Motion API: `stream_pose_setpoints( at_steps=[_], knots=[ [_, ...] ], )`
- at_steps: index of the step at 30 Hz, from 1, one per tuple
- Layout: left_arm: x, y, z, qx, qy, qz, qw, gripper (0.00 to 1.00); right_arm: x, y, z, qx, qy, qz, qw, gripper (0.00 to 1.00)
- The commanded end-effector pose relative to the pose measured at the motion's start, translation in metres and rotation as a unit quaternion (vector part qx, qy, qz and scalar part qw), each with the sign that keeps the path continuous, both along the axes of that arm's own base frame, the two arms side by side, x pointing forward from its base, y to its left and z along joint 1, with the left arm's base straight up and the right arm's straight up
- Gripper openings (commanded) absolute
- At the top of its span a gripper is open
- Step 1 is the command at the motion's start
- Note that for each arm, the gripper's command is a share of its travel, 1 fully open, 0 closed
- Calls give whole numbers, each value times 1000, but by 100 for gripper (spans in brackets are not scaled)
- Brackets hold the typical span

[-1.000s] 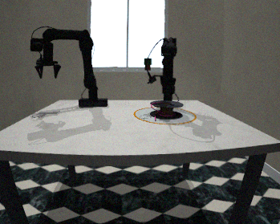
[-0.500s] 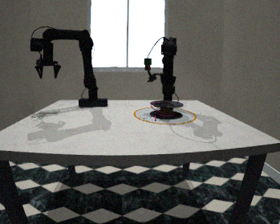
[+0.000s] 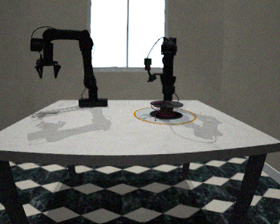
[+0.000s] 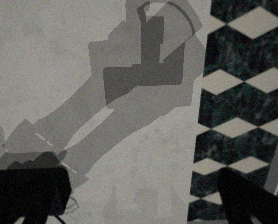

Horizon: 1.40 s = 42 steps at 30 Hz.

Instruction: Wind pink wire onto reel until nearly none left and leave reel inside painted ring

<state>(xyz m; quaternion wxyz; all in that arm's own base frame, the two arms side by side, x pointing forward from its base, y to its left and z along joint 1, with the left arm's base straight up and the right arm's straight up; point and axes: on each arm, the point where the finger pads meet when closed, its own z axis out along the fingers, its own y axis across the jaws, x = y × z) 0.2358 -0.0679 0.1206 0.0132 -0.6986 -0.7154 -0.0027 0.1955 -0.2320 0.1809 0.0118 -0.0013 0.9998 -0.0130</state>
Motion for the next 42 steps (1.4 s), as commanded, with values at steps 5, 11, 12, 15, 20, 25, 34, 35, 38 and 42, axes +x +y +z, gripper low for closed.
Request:
stream_pose_setpoints(
  at_steps=[5,11,12,15,20,25,34,35,38,42],
  knots=[
    [5,-4,1,-11,-8,0,1000,10,4,0,16,-19,-16,1,1000,100],
    [5,-4,1,-11,-8,0,1000,0,4,0,16,-19,-16,1,1000,100],
    [5,-4,1,-11,-8,0,1000,0,4,0,16,-19,-16,1,1000,100],
    [7,-5,1,-13,-12,4,1000,0,4,0,16,-19,-16,1,1000,100],
    [13,-7,3,-18,-30,18,999,0,4,0,16,-19,-16,1,1000,100],
    [37,-14,13,-45,-97,75,991,0,4,0,16,-19,-16,1,1000,100],
    [100,-33,68,-157,-258,220,928,0,4,0,16,-19,-16,1,1000,100],
    [100,-33,68,-157,-258,220,928,0,4,0,16,-19,-16,1,1000,100],
    [120,-39,105,-226,-320,280,876,0,4,0,16,-19,-16,1,1000,100],
    [137,-44,162,-296,-356,323,826,0,4,0,16,-19,-16,1,1000,100]
  ],
)
